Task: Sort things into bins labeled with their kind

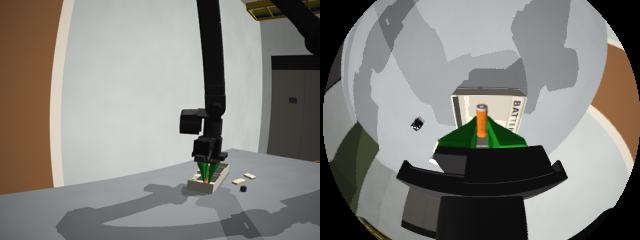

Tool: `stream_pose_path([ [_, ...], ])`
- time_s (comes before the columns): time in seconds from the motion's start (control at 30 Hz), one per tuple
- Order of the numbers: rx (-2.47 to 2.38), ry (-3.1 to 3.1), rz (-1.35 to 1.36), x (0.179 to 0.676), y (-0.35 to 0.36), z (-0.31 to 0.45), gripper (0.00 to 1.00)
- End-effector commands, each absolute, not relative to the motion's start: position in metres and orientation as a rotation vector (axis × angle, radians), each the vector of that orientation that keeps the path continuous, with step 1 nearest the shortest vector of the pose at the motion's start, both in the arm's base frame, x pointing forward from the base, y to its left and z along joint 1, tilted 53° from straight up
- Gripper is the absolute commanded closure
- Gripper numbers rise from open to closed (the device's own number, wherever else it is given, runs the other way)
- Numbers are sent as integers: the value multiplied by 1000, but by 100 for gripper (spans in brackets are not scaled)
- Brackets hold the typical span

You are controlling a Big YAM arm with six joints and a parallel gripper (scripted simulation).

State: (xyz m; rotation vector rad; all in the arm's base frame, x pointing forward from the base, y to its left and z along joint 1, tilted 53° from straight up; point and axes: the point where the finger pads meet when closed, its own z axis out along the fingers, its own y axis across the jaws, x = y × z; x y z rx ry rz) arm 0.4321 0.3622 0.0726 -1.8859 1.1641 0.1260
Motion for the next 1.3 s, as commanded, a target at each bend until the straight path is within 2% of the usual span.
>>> stream_pose_path([
  [0.0, -1874, 1184, 133, 435, 360, 68, 92],
  [0.17, -1876, 1184, 135, 434, 361, 70, 92],
  [0.2, -1876, 1167, 123, 434, 360, 77, 73],
  [1.03, -1881, 1156, 119, 428, 350, 89, 73],
  [1.17, -1895, 1190, 131, 429, 344, 72, 73],
  [1.27, -1875, 1164, 114, 428, 342, 93, 73],
])
